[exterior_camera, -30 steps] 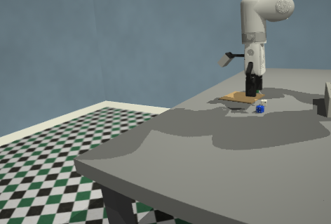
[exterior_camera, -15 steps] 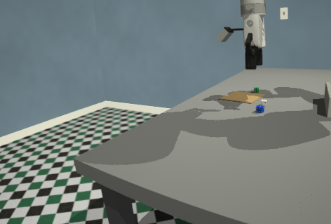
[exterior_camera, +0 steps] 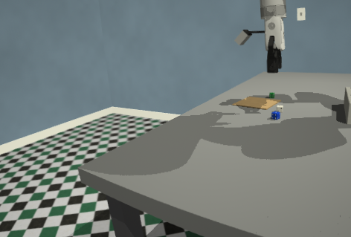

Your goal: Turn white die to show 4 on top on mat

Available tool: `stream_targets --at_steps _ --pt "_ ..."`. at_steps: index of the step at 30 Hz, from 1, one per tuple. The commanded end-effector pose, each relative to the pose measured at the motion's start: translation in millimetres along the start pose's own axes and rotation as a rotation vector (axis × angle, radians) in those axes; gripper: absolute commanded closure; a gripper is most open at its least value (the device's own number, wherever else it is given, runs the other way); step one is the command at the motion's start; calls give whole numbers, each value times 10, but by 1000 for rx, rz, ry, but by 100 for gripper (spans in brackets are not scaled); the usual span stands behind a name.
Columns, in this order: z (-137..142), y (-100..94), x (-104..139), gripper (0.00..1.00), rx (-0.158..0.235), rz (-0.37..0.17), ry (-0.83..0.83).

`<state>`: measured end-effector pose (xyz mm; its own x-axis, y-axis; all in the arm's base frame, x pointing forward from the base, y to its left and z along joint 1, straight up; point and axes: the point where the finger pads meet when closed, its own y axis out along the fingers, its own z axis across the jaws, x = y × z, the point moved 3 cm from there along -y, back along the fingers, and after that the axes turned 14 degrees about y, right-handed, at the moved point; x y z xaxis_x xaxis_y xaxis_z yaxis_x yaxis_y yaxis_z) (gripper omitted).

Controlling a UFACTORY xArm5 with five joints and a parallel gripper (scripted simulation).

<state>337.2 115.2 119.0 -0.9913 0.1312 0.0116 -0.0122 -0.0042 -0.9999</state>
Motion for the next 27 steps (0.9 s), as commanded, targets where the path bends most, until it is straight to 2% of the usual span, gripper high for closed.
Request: stream_targets --at_steps 1,20,22,25,27 --pt "351 26 30 0 -4 8 -87" --pt "405 41 40 0 -4 8 -101" --pt "402 143 23 0 -4 8 -102" --pt "401 443 -4 0 -4 8 -104" --pt "403 546 -6 0 -4 8 -105"
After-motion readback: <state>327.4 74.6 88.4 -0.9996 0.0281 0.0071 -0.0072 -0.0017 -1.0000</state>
